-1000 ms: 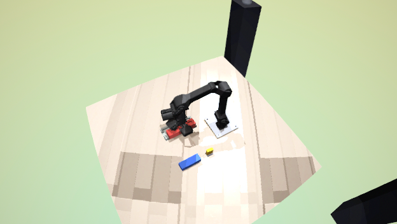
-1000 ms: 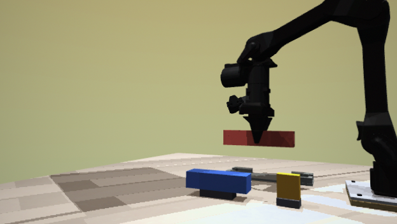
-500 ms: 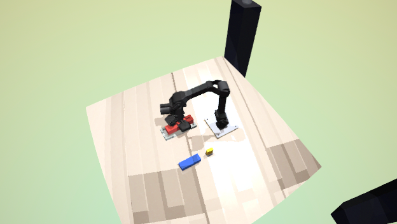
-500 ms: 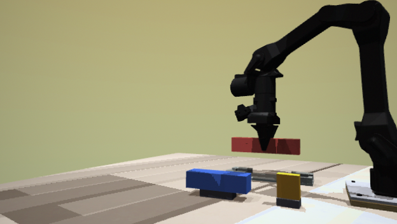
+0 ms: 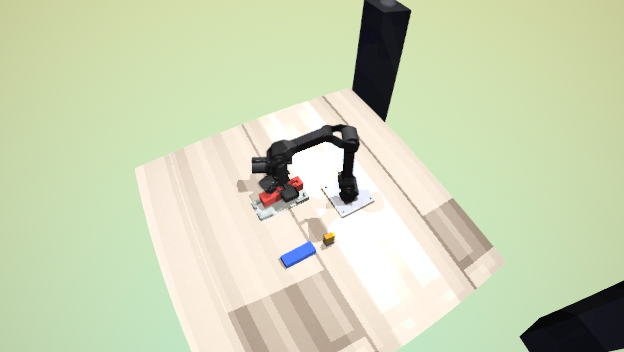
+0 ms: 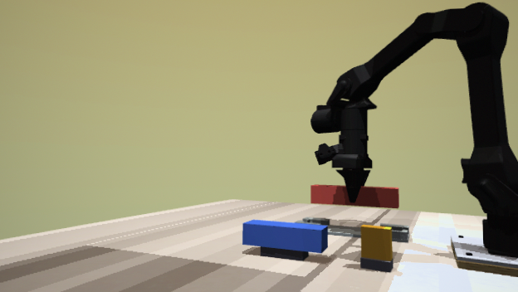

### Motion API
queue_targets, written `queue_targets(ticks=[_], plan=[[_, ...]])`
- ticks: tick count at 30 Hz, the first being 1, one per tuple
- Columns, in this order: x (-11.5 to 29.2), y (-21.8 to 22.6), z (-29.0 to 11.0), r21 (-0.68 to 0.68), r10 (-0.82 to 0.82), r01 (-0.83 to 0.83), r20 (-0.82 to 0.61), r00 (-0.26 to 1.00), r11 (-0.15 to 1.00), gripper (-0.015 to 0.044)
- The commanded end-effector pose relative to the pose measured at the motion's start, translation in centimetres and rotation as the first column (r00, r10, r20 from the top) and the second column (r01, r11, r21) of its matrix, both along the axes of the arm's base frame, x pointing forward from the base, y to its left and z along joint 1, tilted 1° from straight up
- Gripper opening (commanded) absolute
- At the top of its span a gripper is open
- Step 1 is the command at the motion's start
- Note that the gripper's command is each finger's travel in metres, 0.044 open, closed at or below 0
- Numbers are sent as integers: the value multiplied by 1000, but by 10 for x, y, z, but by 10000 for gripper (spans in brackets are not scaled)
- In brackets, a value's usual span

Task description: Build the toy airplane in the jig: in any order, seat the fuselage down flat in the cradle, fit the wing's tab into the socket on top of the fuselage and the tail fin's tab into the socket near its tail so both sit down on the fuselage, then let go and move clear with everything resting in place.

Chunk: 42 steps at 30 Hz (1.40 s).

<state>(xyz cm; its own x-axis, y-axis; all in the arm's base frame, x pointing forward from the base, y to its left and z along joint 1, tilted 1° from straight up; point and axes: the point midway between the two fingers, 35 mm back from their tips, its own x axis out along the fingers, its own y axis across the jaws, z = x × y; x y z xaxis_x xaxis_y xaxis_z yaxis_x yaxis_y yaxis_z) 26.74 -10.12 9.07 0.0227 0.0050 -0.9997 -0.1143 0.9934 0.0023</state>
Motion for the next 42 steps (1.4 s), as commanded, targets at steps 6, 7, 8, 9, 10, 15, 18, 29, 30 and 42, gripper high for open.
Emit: queue_targets(ticks=[6, 7, 8, 9, 10, 15, 18, 29, 30, 42], plan=[[0, -1, -1, -2, 4, -4, 1, 1000, 1000, 195], [0, -1, -1, -2, 4, -4, 1, 1000, 1000, 195], [0, -1, -1, -2, 4, -4, 1, 1000, 1000, 195], [0, -1, -1, -2, 4, -4, 1, 1000, 1000, 195], [0, -1, -1, -2, 4, -4, 1, 1000, 1000, 195], [0, -1, -1, -2, 4, -4, 1, 1000, 1000, 195], [0, -2, -3, -2, 4, -4, 1, 1000, 1000, 195], [1, -2, -21, -2, 4, -4, 1, 1000, 1000, 195], [1, -2, -23, -2, 4, -4, 1, 1000, 1000, 195], [1, -2, -41, -2, 4, -4, 1, 1000, 1000, 195]])
